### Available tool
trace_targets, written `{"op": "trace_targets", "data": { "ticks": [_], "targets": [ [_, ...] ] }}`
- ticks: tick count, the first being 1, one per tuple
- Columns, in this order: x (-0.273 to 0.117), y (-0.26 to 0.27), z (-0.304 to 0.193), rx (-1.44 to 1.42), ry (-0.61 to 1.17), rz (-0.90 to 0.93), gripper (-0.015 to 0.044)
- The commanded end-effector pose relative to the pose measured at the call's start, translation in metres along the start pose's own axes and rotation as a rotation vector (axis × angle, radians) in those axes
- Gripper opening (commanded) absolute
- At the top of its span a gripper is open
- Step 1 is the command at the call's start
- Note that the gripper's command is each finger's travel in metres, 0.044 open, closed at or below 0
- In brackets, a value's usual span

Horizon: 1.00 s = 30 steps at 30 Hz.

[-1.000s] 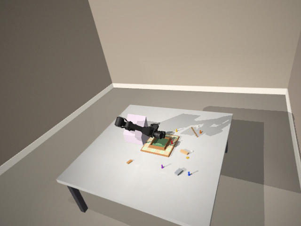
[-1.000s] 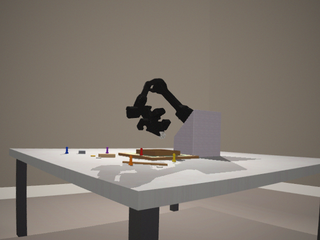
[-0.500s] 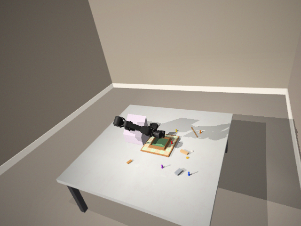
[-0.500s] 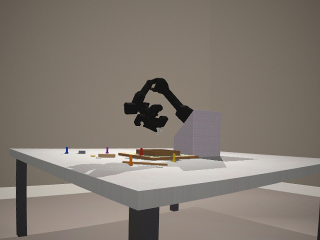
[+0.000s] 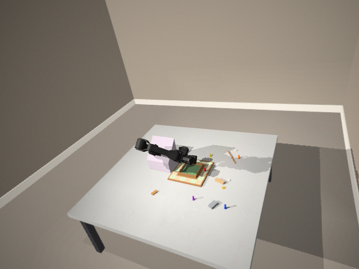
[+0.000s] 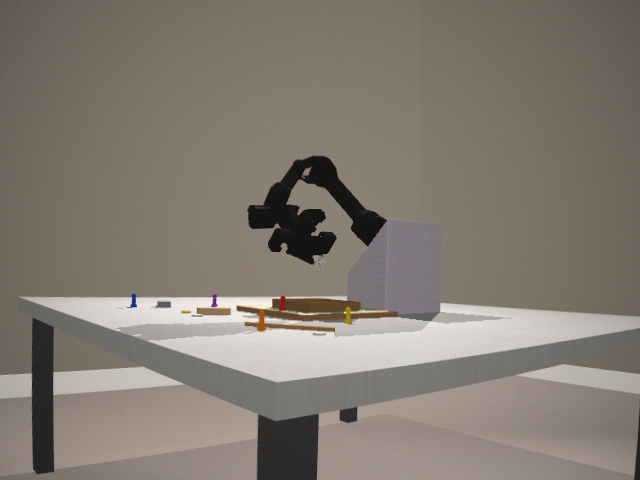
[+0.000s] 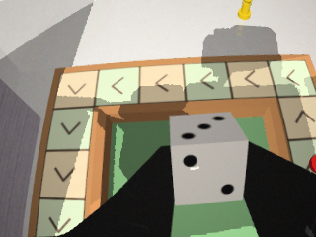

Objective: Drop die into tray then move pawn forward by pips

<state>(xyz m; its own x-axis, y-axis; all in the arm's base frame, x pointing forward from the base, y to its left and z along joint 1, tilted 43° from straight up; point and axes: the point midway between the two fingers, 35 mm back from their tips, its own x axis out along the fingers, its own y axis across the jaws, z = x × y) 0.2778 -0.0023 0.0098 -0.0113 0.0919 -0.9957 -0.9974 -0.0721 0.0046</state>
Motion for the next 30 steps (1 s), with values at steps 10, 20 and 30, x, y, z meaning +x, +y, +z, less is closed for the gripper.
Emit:
{"op": "trace_targets", "data": {
  "ticks": [10,20,30],
  "targets": [
    [-0.027,0.0,0.03,0.0,-0.007,-0.001,0.044],
    [0.023,0.0,0.011,0.003,0.824,0.006,0.044],
    [0.023,0.001,0.013,0.018,0.76,0.029,0.0414]
  ]
}}
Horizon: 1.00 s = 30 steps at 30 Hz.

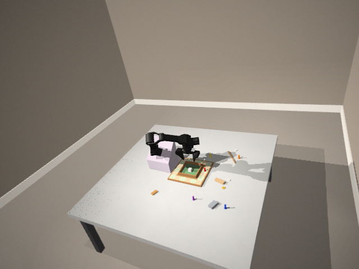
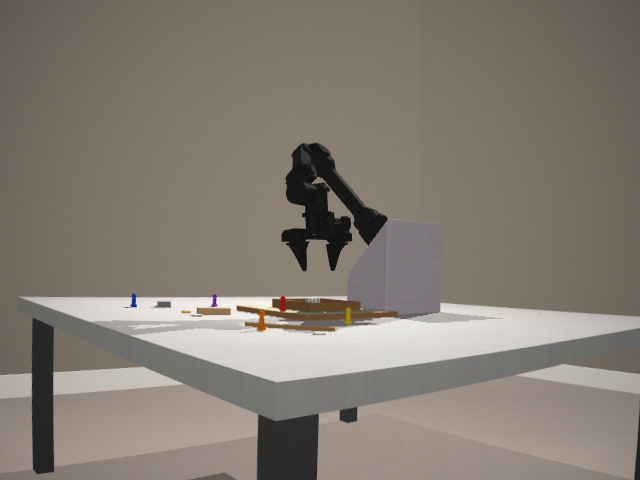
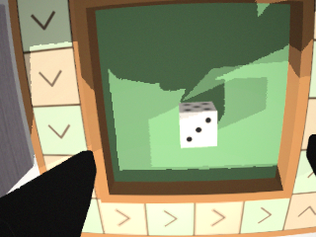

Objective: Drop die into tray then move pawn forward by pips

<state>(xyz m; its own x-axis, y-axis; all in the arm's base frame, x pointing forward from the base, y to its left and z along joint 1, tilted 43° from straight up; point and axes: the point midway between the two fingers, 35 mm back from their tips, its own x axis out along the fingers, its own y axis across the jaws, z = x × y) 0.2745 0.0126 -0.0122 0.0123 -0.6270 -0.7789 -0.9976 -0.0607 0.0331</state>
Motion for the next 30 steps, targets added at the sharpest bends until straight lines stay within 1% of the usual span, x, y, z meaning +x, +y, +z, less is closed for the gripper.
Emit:
{"op": "trace_targets", "data": {
  "ticks": [1,8,16,18,20,30],
  "targets": [
    [0.0,-0.005,0.0,0.064,-0.007,0.002,0.0387],
    [0.006,-0.056,0.006,0.765,0.017,-0.024,0.0204],
    [0.022,-0.11,0.014,1.587,0.024,-0.076,0.02],
    [0.025,-0.118,0.015,1.693,0.023,-0.085,0.02],
    [0.026,-0.119,0.015,1.737,0.022,-0.088,0.02],
    [0.026,-0.119,0.014,1.737,0.022,-0.088,0.02]
  ]
}}
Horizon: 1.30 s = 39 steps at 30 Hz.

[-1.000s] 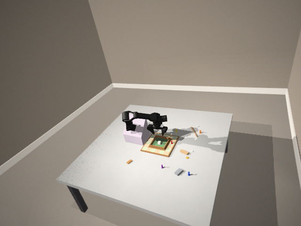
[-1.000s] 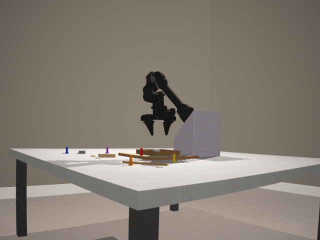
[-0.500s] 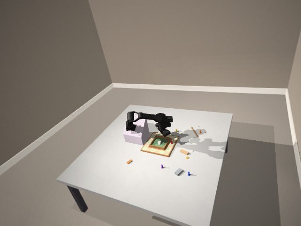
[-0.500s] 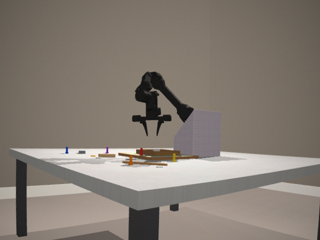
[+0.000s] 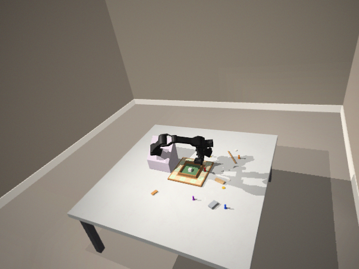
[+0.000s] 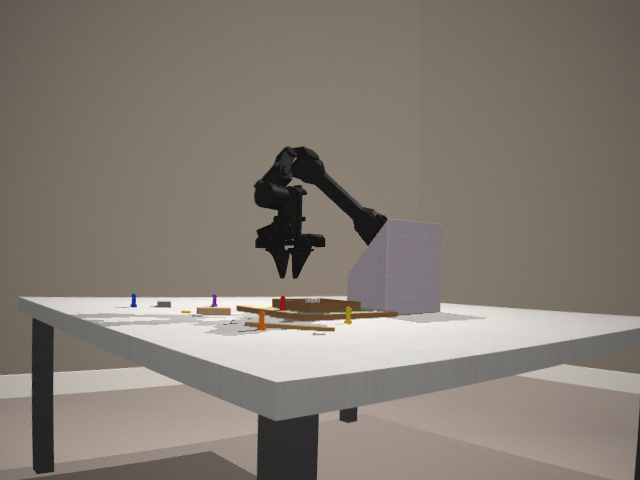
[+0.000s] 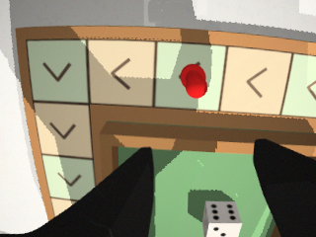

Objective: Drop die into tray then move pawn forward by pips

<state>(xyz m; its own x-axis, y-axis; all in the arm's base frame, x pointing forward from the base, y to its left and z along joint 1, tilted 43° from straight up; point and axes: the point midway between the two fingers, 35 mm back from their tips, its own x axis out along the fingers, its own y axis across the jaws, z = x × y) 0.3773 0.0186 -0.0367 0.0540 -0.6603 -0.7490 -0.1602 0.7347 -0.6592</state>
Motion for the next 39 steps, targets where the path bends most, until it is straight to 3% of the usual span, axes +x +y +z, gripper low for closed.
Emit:
{"op": "trace_targets", "data": {
  "ticks": [1,11,39],
  "targets": [
    [0.01,0.0,0.015,0.261,0.003,-0.024,0.02],
    [0.01,-0.002,0.014,0.261,0.003,-0.025,0.02],
    [0.057,-0.003,0.014,0.261,0.003,-0.026,0.02]
  ]
}}
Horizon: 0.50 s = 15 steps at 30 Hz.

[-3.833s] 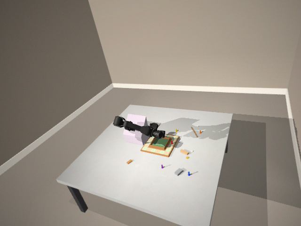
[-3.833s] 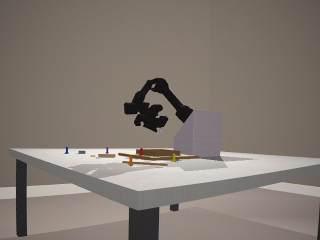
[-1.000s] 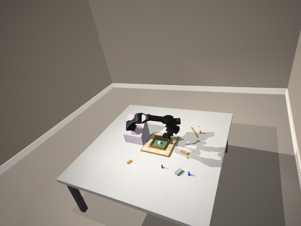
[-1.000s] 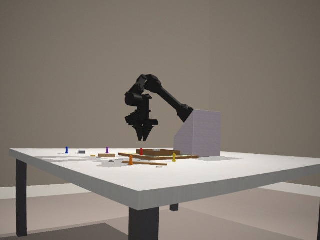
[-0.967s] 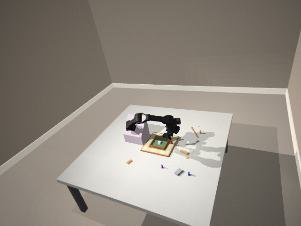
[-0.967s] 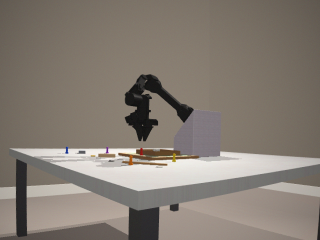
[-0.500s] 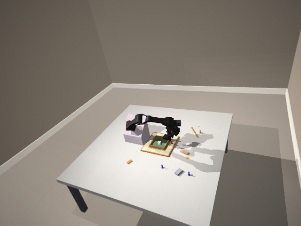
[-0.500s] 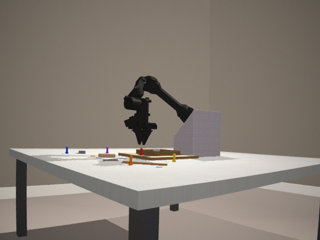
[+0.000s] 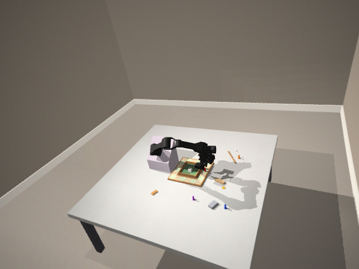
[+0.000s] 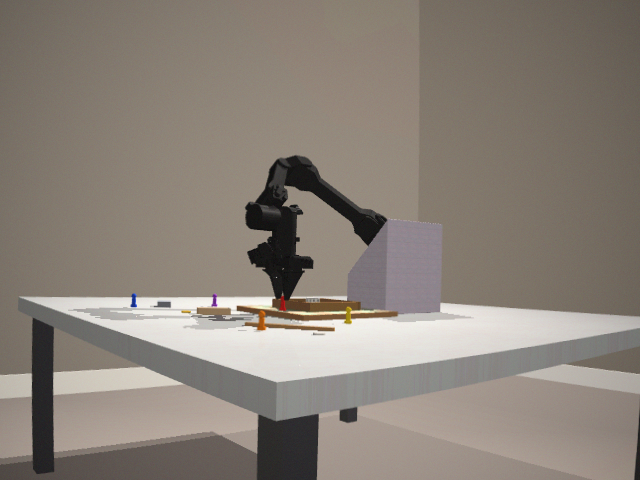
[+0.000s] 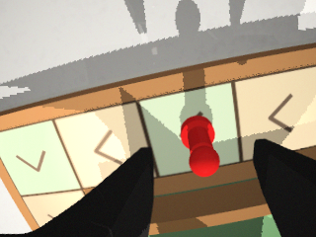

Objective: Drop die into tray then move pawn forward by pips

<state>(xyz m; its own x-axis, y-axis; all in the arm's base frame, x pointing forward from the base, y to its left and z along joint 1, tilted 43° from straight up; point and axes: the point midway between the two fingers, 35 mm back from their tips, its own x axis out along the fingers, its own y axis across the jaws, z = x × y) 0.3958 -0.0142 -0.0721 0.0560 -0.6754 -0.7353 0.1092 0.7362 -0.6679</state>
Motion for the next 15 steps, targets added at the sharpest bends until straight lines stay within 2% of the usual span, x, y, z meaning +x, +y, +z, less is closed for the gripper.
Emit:
{"op": "trace_targets", "data": {
  "ticks": [1,7,13,15],
  "targets": [
    [0.0099,0.0,-0.0017,-0.008,0.003,-0.007,0.02],
    [0.0172,-0.0003,-0.0021,-0.008,0.003,-0.007,0.02],
    [0.0172,-0.0003,-0.0021,-0.008,0.003,-0.007,0.0043],
    [0.0172,-0.0003,-0.0021,-0.008,0.003,-0.007,0.0029]
  ]
}}
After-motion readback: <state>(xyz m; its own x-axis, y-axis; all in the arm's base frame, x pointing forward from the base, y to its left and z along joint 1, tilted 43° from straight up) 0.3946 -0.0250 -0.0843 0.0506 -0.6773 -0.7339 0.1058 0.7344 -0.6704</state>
